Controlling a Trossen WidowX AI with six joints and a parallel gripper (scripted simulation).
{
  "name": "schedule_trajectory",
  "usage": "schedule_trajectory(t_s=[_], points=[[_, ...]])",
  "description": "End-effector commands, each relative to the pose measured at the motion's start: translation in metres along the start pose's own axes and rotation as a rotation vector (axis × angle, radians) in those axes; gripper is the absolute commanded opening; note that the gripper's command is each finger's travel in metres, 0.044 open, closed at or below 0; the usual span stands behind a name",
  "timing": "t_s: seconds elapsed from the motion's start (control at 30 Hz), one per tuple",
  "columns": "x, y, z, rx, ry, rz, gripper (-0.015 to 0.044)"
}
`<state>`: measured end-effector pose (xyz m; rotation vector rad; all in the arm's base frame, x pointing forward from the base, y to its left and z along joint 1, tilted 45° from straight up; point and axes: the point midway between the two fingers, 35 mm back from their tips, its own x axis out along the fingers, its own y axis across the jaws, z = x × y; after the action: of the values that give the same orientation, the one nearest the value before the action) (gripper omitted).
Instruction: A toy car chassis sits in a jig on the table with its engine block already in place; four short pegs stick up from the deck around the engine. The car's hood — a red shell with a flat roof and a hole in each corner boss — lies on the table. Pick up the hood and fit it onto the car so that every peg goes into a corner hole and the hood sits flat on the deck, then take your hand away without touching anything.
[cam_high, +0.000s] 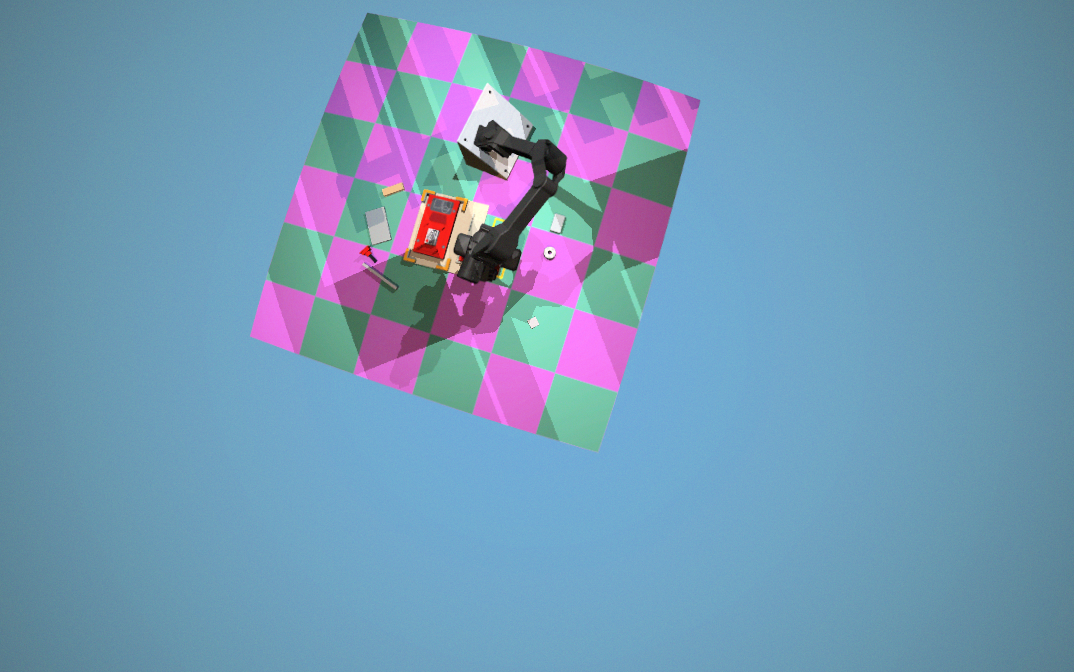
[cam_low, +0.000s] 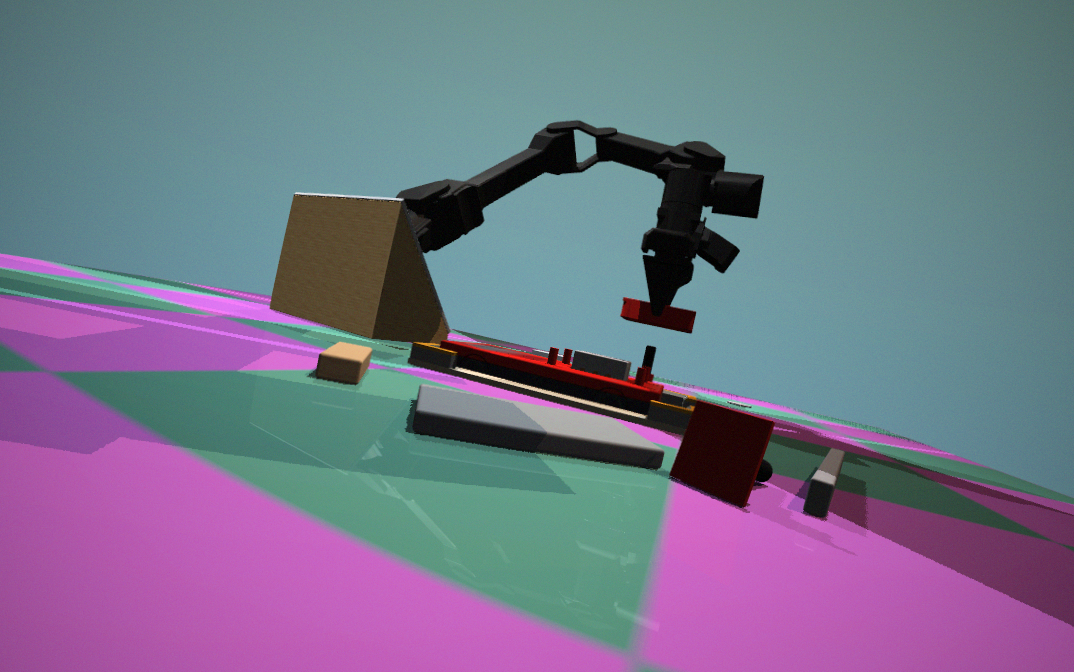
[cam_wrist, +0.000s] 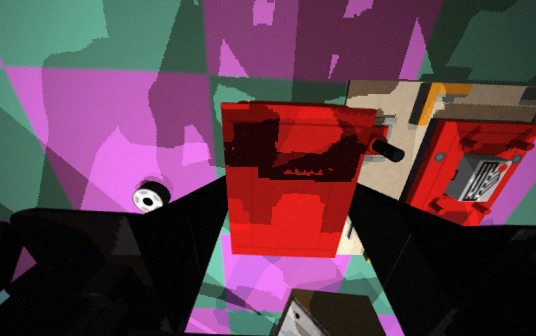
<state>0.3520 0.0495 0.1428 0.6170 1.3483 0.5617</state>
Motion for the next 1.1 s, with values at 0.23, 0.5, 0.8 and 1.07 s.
schedule_trajectory(t_s=[0.23, 0.5, 0.8, 1.07], points=[[-0.002, -0.068, 0.007, -0.001, -0.003, -0.023, 0.0000], [-0.005, -0.120, 0.003, -0.006, -0.002, -0.028, 0.0000], [-0.007, -0.176, -0.011, -0.014, -0.002, -0.021, 0.0000], [-0.007, -0.214, -0.023, -0.023, -0.005, -0.007, 0.0000]])
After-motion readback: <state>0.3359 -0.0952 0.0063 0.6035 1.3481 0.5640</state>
